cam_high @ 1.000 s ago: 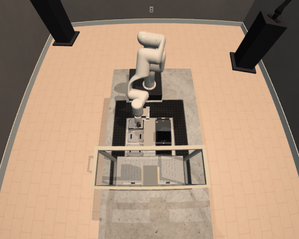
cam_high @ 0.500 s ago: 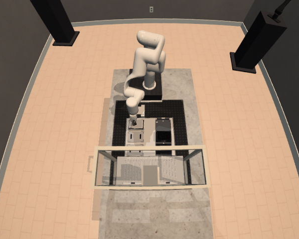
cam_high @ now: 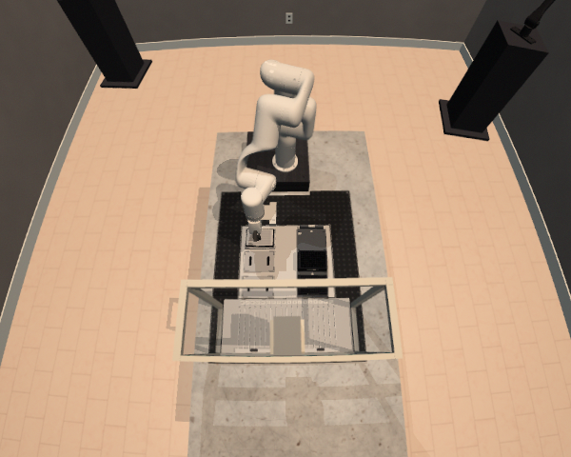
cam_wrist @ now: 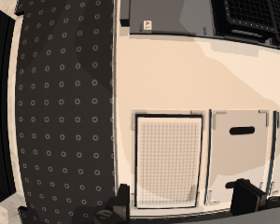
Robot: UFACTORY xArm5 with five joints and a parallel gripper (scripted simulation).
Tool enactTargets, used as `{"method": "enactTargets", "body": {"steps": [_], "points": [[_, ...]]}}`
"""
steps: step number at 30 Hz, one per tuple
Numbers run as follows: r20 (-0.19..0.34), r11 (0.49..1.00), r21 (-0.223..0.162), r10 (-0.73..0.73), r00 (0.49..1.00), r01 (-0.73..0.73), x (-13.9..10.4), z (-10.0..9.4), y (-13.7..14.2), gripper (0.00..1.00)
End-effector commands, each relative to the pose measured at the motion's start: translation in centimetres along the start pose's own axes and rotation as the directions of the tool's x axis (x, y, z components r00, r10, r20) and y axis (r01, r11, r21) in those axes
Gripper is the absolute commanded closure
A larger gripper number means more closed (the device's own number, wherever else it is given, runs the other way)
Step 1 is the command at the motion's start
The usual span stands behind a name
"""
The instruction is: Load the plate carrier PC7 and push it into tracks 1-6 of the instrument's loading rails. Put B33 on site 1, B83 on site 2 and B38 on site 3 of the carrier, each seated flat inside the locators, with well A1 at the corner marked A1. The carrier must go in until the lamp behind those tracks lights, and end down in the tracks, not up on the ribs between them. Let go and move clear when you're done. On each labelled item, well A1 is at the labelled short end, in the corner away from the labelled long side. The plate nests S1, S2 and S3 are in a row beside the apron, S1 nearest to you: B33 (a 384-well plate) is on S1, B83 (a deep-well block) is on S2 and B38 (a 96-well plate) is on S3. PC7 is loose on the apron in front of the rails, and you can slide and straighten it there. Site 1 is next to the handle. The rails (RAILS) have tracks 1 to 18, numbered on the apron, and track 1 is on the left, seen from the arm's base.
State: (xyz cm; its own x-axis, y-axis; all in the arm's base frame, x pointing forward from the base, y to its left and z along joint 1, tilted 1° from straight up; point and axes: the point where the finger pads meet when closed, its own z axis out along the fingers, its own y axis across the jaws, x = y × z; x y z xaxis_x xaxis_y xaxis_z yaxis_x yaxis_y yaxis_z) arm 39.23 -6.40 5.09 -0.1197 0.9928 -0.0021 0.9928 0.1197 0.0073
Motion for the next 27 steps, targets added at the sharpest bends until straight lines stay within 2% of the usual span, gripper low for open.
{"method": "enactTargets", "body": {"steps": [1, 27], "points": [[-0.019, 1.000, -0.008, 0.000, 1.000, 0.000, 0.0, 0.4, 0.1, 0.00], [-0.019, 1.000, -0.008, 0.000, 1.000, 0.000, 0.1, 4.4, 0.1, 0.00]]}}
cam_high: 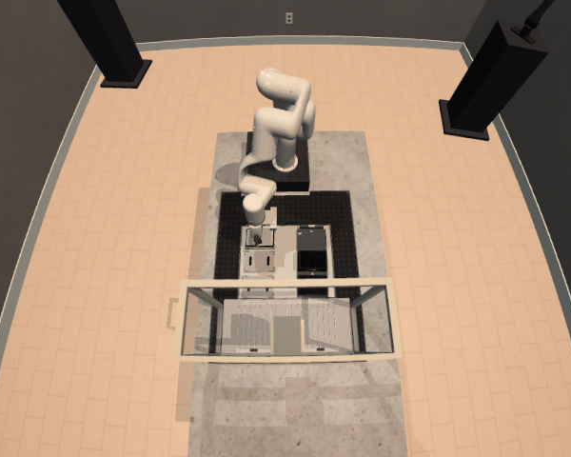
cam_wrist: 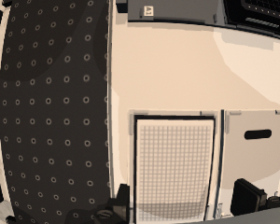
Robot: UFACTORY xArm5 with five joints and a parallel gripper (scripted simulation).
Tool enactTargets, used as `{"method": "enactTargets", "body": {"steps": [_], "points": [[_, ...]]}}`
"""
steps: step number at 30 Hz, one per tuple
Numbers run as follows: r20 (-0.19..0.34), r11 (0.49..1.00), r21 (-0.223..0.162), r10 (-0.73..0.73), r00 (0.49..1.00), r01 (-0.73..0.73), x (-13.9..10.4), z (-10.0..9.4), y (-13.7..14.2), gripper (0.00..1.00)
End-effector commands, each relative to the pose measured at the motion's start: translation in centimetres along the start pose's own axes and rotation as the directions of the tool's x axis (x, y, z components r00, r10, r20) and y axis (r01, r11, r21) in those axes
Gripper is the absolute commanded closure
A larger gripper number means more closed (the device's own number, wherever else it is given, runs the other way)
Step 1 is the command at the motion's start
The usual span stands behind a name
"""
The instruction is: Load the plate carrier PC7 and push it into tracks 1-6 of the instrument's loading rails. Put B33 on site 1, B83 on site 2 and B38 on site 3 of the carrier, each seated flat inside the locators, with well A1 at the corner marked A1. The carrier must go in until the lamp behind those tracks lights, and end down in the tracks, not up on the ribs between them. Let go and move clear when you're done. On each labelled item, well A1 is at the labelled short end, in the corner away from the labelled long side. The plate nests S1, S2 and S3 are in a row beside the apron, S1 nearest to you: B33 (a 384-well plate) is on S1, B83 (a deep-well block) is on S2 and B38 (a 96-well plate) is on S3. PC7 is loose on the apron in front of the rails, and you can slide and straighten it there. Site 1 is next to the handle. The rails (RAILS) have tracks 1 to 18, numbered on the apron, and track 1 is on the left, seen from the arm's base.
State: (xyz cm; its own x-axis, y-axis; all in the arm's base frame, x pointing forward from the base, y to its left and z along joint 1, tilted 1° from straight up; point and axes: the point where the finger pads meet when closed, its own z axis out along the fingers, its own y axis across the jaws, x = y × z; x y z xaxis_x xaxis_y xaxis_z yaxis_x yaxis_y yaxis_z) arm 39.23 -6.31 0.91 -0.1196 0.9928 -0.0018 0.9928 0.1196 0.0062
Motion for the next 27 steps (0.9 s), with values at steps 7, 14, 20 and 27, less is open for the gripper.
{"method": "enactTargets", "body": {"steps": [7, 14, 20, 27], "points": [[-0.019, 1.000, -0.009, 0.000, 1.000, 0.000, 0.0, 1.0, 0.1, 0.00], [-0.019, 1.000, -0.009, 0.000, 1.000, 0.000, 0.0, 2.2, 0.1, 0.00], [-0.019, 1.000, -0.009, 0.000, 1.000, 0.000, 0.0, 3.0, 0.2, 0.00], [-0.019, 1.000, -0.009, 0.000, 1.000, 0.000, 0.0, 3.7, 0.2, 0.00]]}}
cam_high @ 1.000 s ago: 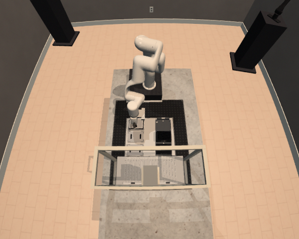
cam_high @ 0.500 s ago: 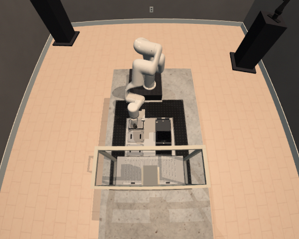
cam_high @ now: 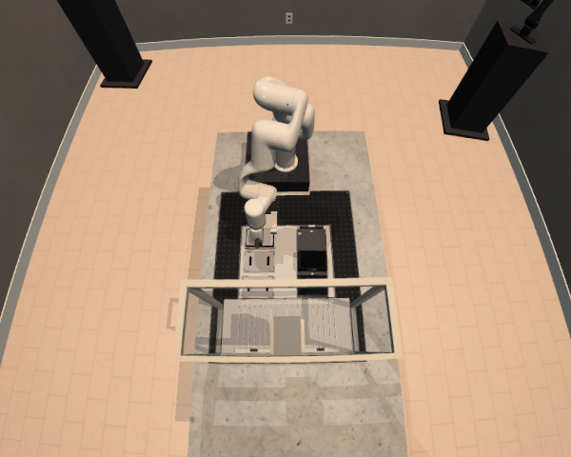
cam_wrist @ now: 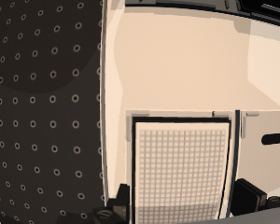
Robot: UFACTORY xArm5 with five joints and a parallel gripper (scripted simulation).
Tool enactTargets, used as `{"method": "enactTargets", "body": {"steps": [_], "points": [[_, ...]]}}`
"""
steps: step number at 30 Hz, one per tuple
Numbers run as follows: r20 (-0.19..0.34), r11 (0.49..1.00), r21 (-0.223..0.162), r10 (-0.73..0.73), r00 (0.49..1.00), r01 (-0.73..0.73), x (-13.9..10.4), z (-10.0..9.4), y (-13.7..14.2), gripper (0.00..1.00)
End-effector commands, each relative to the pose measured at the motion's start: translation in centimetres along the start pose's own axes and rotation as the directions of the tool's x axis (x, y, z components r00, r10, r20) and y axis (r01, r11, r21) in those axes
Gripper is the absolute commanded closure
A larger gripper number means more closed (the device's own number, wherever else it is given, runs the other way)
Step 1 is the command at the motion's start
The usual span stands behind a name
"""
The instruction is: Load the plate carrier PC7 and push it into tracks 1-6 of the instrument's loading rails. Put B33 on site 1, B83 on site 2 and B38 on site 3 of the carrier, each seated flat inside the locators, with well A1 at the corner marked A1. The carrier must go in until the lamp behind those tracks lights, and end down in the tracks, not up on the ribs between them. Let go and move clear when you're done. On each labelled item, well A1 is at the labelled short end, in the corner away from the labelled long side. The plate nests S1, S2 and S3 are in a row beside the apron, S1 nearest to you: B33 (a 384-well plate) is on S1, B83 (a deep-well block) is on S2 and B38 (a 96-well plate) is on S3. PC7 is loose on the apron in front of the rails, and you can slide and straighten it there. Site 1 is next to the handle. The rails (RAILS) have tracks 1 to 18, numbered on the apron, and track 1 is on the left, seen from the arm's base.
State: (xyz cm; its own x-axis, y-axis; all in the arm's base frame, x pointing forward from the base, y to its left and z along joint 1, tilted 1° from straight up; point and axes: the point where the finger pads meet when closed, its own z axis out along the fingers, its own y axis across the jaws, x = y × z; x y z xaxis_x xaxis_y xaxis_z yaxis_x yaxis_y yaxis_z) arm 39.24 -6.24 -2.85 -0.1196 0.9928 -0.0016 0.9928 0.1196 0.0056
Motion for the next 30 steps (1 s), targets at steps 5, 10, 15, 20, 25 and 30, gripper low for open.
{"method": "enactTargets", "body": {"steps": [5, 10, 15, 20, 25, 30], "points": [[-0.019, 1.000, -0.010, 0.000, 1.000, 0.000, 0.0, 0.0, 0.2, 0.00], [-0.019, 1.000, -0.010, 0.000, 1.000, 0.000, 0.0, 0.0, 0.2, 0.00], [-0.019, 1.000, -0.010, 0.000, 1.000, 0.000, 0.0, 0.3, 0.2, 0.00], [-0.019, 1.000, -0.010, 0.000, 1.000, 0.000, 0.0, 0.6, 0.2, 0.00], [-0.019, 1.000, -0.010, 0.000, 1.000, 0.000, 0.0, 1.0, 0.2, 0.00], [-0.019, 1.000, -0.010, 0.000, 1.000, 0.000, 0.0, 1.2, 0.2, 0.00]]}}
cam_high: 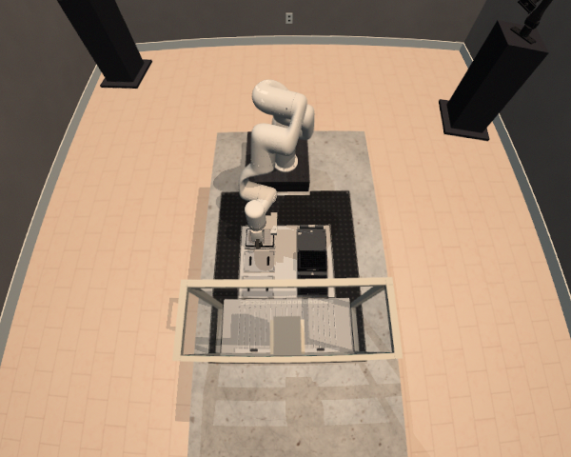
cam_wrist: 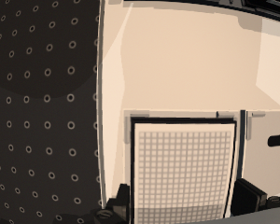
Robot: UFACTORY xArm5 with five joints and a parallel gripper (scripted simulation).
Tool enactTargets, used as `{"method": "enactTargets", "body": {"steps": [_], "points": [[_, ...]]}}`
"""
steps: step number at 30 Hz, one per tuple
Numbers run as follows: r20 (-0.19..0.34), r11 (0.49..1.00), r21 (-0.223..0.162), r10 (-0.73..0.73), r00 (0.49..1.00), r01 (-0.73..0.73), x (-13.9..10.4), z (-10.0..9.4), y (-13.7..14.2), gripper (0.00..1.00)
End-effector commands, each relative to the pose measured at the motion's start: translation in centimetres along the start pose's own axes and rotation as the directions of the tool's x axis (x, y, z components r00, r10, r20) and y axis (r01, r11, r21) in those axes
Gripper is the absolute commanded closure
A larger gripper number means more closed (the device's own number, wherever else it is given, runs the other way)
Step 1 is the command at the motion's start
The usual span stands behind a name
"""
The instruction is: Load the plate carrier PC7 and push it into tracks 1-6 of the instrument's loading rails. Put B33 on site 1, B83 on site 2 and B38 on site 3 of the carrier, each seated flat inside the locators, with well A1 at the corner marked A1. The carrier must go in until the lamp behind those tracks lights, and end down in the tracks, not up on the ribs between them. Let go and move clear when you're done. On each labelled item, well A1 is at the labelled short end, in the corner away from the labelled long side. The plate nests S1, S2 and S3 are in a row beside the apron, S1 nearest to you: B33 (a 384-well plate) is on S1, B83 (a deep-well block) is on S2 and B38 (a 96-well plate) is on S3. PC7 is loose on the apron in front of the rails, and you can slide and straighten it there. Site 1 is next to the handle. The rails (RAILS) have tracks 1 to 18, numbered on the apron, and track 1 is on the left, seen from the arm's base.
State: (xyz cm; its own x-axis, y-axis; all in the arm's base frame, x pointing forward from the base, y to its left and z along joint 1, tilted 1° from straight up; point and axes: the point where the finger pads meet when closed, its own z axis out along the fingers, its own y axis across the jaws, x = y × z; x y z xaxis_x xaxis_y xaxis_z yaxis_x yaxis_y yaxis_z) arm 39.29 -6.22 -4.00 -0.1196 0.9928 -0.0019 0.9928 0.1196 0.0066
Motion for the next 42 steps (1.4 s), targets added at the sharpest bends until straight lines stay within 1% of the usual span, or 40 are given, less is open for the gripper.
{"method": "enactTargets", "body": {"steps": [1, 12, 28, 29, 42], "points": [[-0.019, 1.000, -0.009, 0.000, 1.000, 0.000, -0.03, 0.08, 0.12, 0.00], [-0.019, 1.000, -0.009, 0.000, 1.000, 0.000, -0.02, 0.81, 0.13, 0.00], [-0.019, 1.000, -0.009, 0.000, 1.000, 0.000, -0.02, 0.81, 0.13, 0.00], [-0.019, 1.000, -0.009, 0.000, 1.000, 0.000, -0.02, 0.74, 0.13, 1.00], [-0.019, 1.000, -0.009, 0.000, 1.000, 0.000, -0.02, 0.74, 0.13, 1.00]]}}
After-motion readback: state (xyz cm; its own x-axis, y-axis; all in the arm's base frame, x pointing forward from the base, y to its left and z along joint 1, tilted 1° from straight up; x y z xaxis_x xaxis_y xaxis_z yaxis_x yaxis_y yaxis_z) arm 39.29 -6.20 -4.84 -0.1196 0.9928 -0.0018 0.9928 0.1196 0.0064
